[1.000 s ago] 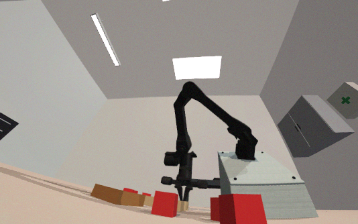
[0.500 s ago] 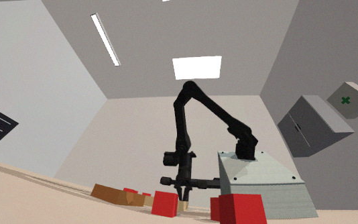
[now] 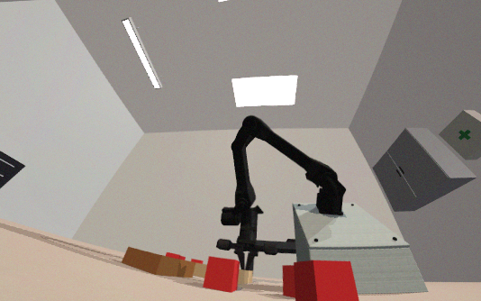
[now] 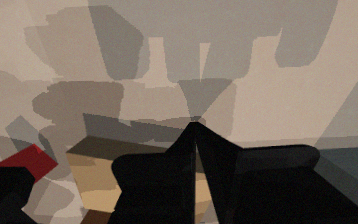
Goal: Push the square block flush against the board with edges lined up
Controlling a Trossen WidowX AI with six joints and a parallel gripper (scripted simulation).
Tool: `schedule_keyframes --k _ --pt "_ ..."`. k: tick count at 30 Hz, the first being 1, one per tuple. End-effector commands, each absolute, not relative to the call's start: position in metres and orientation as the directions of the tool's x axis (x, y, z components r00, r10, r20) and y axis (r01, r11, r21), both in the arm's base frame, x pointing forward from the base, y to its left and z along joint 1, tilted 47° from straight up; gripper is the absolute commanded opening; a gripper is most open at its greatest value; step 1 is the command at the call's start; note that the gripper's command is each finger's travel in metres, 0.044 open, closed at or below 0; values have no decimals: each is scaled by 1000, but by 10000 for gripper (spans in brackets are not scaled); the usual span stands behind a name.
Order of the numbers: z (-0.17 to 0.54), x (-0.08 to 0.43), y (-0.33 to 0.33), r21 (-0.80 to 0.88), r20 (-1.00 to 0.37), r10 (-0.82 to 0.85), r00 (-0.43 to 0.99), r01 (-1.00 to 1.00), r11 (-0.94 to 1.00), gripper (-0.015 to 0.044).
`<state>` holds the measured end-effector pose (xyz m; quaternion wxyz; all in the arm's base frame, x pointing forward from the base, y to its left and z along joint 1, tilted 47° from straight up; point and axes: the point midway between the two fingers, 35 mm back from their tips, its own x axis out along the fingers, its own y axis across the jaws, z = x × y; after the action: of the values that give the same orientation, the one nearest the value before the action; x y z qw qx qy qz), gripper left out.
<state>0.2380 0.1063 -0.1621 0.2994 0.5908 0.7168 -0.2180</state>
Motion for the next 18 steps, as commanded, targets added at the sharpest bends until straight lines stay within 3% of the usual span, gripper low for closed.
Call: schedule_keyframes --k 1,11,18 --pt "-168 239 102 44 -688 715 -124 976 212 0" --pt "-179 241 92 45 -685 718 -125 976 213 0" --pt "-138 248 55 45 -686 717 -125 976 213 0"
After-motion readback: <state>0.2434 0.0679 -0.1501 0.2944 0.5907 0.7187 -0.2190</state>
